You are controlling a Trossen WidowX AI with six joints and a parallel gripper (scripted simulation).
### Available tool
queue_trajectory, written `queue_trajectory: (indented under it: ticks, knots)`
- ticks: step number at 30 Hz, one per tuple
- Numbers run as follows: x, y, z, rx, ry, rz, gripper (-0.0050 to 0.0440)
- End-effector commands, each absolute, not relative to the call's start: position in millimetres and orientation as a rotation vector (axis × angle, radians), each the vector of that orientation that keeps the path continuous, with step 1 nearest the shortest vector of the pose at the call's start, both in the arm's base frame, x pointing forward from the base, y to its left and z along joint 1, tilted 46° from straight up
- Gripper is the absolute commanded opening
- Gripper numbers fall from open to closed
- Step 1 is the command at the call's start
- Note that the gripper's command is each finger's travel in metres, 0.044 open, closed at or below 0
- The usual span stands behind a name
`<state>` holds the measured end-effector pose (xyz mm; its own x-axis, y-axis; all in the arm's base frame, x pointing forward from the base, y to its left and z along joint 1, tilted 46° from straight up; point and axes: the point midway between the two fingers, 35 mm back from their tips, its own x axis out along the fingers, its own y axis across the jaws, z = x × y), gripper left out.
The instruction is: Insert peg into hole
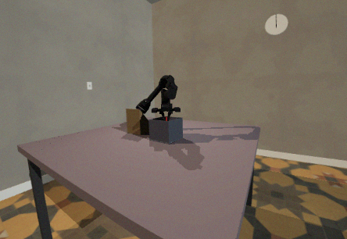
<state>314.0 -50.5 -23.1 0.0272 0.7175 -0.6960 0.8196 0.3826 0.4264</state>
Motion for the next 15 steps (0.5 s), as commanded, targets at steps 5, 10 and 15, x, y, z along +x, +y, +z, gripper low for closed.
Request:
queue_trajectory:
  ticks: [5, 10, 15]
  knots:
    - [312.2, -42.7, -30.6, 1.371, 1.722, -0.14, 0.0]
    - [311.8, -39.9, -33.3, 1.371, 1.722, -0.14, 0.0]
    - [311.9, -40.0, -33.3, 1.371, 1.722, -0.14, 0.0]
